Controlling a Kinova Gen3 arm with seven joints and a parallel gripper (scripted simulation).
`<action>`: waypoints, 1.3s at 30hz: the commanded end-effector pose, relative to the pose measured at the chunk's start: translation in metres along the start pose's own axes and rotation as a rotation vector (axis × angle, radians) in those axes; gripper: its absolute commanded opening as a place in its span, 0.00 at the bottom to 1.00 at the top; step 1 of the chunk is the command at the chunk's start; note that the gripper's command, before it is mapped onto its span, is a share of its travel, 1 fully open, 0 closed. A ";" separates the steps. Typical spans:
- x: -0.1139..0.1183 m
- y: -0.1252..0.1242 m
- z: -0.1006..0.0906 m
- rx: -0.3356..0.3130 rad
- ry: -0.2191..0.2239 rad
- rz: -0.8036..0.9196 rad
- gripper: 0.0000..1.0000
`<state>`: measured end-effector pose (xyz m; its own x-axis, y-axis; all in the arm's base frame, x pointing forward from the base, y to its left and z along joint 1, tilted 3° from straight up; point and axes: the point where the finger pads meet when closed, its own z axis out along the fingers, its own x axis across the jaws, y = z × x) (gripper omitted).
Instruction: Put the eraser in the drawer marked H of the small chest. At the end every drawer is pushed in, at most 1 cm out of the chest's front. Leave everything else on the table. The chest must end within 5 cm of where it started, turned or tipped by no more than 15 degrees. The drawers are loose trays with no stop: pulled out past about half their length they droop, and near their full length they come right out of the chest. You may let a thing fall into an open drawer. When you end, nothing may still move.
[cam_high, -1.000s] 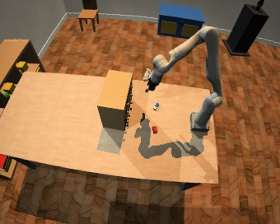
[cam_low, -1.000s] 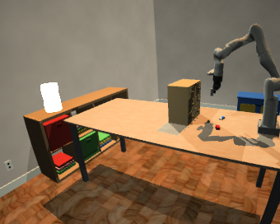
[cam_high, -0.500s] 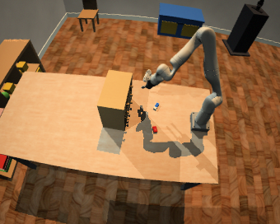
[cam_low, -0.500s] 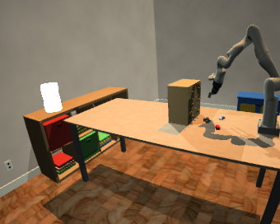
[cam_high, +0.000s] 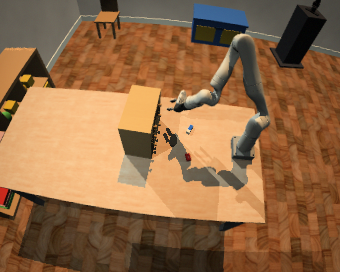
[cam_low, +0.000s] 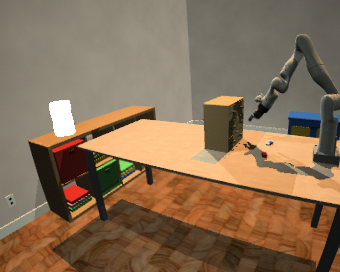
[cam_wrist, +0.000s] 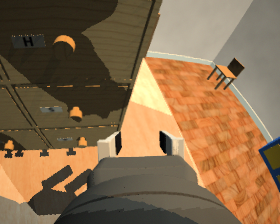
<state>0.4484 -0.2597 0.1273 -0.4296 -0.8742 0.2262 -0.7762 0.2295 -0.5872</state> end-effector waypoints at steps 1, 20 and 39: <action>-0.015 0.001 0.004 0.063 -0.041 -0.025 1.00; -0.088 0.008 -0.023 0.243 -0.290 0.018 1.00; -0.108 0.013 -0.036 0.272 -0.368 0.033 1.00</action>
<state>0.4683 -0.1463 0.1228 -0.2195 -0.9739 -0.0570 -0.5960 0.1801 -0.7825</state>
